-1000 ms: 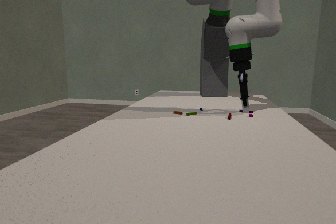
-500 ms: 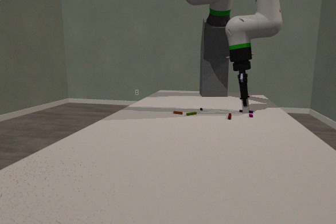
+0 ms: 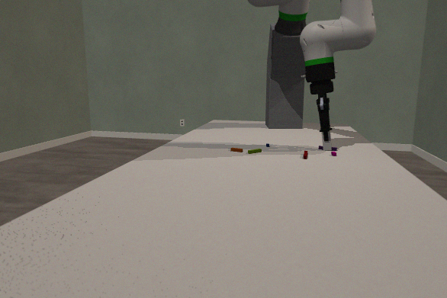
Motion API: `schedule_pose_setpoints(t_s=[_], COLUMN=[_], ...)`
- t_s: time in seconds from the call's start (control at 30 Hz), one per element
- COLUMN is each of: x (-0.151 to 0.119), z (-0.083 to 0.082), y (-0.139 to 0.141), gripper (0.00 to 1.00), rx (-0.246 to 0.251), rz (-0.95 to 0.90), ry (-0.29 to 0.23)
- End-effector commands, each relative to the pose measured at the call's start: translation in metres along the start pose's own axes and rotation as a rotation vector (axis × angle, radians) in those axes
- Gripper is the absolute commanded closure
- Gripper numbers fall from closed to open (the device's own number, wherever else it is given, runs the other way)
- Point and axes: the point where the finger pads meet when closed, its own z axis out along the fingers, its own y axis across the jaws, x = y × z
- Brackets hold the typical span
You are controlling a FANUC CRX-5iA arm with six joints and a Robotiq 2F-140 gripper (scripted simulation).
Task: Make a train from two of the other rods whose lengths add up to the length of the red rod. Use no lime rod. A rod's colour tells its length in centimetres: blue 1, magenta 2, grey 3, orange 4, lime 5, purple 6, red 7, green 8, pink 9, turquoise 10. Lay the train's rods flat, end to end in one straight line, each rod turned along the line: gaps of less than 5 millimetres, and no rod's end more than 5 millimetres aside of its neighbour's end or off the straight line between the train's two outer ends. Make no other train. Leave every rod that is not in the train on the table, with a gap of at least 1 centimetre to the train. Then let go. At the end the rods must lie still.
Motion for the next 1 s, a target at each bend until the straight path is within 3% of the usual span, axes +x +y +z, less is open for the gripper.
schedule_pose_setpoints(t_s=[0.0,0.77,0.97], x=[0.000,0.000,0.003], z=[0.000,0.000,-0.021], y=[-0.002,-0.002,-0.003], gripper=[0.97,0.97,0.97], rx=[-0.028,-0.028,-0.028], rz=[0.000,0.000,0.000], ry=[-0.144,-0.144,-0.144])
